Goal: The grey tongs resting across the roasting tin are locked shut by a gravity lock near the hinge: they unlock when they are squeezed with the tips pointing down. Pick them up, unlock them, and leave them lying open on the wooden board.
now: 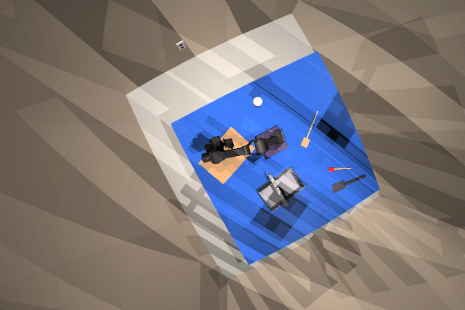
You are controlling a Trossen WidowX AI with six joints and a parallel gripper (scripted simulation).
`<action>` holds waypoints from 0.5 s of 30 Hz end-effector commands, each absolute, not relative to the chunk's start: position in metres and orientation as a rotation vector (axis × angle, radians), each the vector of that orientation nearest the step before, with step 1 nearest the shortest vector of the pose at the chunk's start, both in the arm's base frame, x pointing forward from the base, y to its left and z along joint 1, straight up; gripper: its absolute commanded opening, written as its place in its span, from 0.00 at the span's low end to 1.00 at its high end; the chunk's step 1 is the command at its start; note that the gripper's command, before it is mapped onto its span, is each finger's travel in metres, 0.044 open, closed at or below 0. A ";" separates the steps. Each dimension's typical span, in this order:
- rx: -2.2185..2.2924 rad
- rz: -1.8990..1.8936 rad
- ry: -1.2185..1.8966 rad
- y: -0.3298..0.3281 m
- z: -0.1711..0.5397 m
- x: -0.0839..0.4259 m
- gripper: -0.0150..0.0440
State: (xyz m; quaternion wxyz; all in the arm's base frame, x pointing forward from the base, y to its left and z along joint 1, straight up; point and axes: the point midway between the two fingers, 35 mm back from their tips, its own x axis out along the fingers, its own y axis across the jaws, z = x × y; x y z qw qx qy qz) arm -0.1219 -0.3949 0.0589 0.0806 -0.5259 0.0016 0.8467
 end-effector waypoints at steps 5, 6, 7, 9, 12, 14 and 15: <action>-1.769 2.882 -0.729 -0.399 0.071 0.003 0.69; -1.776 2.922 -0.845 -0.397 0.073 0.019 0.69; -1.782 2.956 -0.954 -0.395 0.074 0.034 0.69; -1.778 3.014 -1.169 -0.389 0.076 0.061 0.69; -1.738 3.082 -1.528 -0.376 0.081 0.101 0.69; -1.688 3.107 -1.766 -0.366 0.083 0.125 0.69; -1.654 3.114 -1.902 -0.360 0.084 0.139 0.69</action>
